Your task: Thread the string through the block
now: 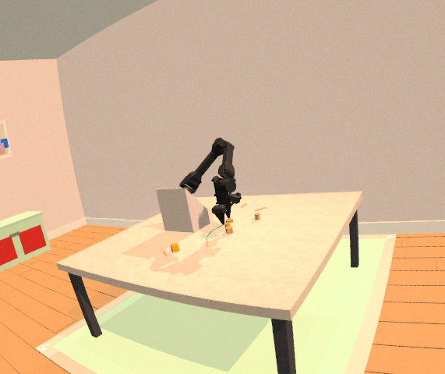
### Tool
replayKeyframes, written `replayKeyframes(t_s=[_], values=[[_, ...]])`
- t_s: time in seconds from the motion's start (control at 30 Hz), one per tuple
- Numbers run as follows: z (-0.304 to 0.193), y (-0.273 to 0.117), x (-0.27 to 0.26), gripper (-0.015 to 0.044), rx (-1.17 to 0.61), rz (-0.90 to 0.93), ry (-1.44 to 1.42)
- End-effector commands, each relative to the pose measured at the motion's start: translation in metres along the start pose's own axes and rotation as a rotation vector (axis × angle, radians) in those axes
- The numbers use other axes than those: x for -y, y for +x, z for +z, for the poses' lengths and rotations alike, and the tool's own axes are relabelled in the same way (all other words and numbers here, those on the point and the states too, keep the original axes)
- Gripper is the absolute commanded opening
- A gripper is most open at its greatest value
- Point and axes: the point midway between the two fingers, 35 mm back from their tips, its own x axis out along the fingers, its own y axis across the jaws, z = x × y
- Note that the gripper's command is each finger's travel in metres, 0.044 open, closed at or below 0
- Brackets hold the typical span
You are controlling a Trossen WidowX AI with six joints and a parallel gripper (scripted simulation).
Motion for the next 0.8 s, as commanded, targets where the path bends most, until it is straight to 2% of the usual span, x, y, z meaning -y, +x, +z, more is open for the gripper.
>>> replayKeyframes(t_s=[0.0, 0.77], values=[[0.0019, -0.0052, -0.0024, 0.044, 0.002, 0.002, 0.851], [0.0029, -0.0112, -0.0049, 0.044, 0.0, 0.003, 2.15]])
